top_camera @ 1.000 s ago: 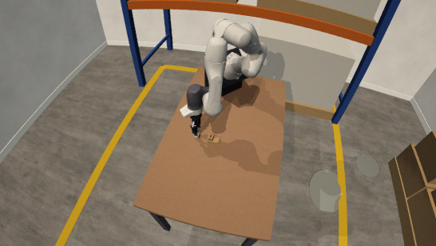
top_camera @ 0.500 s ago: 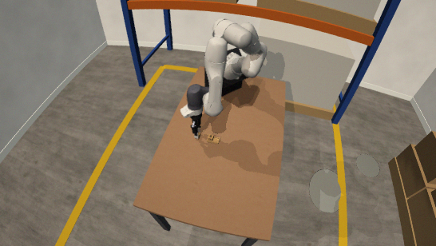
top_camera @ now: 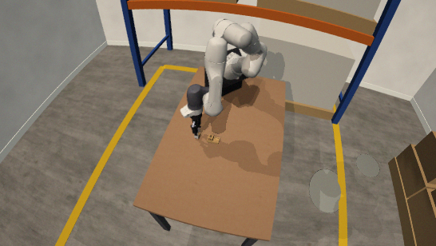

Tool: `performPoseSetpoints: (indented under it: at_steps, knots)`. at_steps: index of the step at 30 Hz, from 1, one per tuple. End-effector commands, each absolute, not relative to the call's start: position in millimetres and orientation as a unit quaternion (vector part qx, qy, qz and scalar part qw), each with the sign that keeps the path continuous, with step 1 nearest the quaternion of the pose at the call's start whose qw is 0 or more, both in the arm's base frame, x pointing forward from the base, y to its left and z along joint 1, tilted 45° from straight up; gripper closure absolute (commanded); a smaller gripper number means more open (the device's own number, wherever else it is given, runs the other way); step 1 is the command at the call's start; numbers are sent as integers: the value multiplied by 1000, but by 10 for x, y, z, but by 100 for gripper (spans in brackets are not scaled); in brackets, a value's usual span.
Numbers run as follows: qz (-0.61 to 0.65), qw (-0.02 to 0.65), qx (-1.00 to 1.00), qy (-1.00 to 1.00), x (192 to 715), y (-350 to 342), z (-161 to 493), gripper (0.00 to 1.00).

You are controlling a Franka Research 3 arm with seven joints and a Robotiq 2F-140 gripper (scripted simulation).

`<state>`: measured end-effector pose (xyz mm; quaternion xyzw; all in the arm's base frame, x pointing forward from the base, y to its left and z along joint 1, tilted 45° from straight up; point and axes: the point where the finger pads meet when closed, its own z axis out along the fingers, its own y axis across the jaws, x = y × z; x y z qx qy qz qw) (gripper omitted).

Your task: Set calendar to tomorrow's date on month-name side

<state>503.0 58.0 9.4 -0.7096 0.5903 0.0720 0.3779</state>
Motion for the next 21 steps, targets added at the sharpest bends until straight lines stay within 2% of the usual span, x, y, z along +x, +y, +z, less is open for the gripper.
performPoseSetpoints:
  at_steps: [1, 21]
  knots:
    - [71, 378, -710, 589, 5030, 580, 96, 83]
    - [71, 378, -710, 589, 5040, 598, 76, 83]
